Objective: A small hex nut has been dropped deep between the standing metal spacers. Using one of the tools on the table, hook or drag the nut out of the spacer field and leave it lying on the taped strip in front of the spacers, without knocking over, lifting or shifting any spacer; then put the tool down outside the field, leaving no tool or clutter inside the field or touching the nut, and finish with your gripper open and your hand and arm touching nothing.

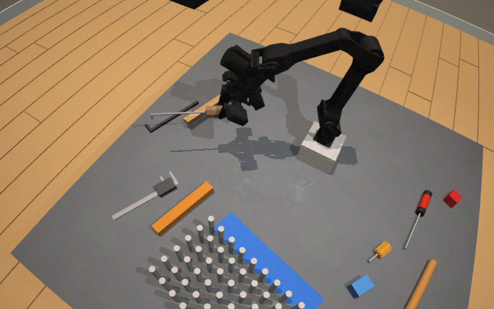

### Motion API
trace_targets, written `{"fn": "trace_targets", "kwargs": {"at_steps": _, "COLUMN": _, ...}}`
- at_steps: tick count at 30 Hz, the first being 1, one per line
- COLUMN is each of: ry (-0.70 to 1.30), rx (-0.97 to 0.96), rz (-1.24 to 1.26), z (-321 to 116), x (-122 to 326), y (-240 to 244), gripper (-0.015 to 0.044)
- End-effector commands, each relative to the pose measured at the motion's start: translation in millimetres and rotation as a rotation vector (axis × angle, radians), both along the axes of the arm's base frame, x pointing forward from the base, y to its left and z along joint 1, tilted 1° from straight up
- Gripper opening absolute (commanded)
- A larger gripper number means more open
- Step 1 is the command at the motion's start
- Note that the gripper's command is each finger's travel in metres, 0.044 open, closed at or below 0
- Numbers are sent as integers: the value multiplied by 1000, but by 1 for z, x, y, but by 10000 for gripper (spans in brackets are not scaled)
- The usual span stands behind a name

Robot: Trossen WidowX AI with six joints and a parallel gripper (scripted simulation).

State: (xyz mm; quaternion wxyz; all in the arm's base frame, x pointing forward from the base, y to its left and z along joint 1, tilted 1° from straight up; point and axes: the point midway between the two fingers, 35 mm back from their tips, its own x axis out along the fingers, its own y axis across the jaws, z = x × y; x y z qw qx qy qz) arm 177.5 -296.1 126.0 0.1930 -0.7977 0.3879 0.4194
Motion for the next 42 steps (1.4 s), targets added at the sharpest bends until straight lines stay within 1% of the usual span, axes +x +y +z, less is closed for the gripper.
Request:
{"fn": "trace_targets", "kwargs": {"at_steps": 1, "ry": 7, "rx": -10, "rz": 11, "z": 5, "x": 0, "y": 2, "gripper": 0}}
{"fn": "trace_targets", "kwargs": {"at_steps": 42, "ry": 567, "rx": -472, "rz": 1171, "z": 10, "x": 72, "y": 69, "gripper": 0}}
